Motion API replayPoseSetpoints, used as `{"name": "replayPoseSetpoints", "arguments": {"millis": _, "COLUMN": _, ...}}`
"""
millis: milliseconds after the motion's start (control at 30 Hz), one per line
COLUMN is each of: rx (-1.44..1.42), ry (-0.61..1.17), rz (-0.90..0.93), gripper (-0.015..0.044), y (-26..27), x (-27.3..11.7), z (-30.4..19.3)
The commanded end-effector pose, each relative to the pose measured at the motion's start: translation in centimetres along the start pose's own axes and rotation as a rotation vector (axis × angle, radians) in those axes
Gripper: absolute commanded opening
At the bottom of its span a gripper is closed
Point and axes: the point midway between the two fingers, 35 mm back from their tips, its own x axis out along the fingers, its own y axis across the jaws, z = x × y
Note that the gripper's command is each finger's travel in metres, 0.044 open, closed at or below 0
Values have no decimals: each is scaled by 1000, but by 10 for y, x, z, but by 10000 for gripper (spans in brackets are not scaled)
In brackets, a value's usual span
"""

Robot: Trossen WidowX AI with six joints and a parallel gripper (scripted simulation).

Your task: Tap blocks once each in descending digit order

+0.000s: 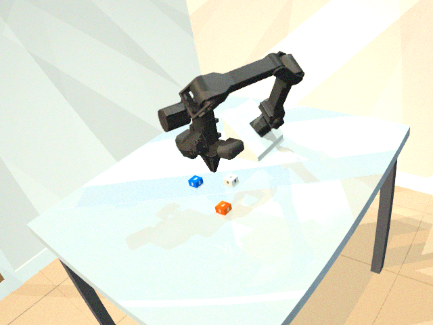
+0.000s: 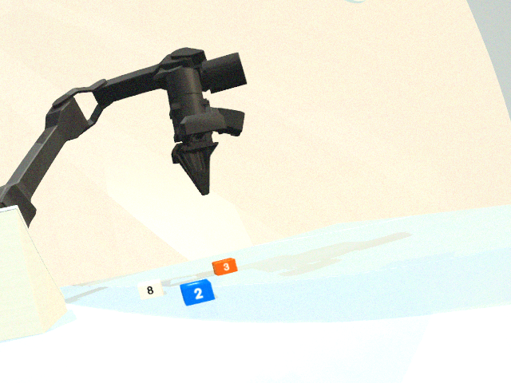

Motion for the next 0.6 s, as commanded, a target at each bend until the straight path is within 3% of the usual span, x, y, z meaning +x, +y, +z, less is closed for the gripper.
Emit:
{"name": "replayPoseSetpoints", "arguments": {"millis": 0, "rx": 26, "ry": 3, "rz": -15, "gripper": 20, "y": -64, "x": -6, "z": -16}}
{"name": "replayPoseSetpoints", "arguments": {"millis": 233, "rx": 21, "ry": 9, "rz": -7, "gripper": 20, "y": -154, "x": -3, "z": -64}}
{"name": "replayPoseSetpoints", "arguments": {"millis": 467, "rx": 20, "ry": 9, "rz": -4, "gripper": 20, "y": -160, "x": 0, "z": -69}}
{"name": "replayPoseSetpoints", "arguments": {"millis": 567, "rx": 20, "ry": 8, "rz": -5, "gripper": 20, "y": -162, "x": 39, "z": -67}}
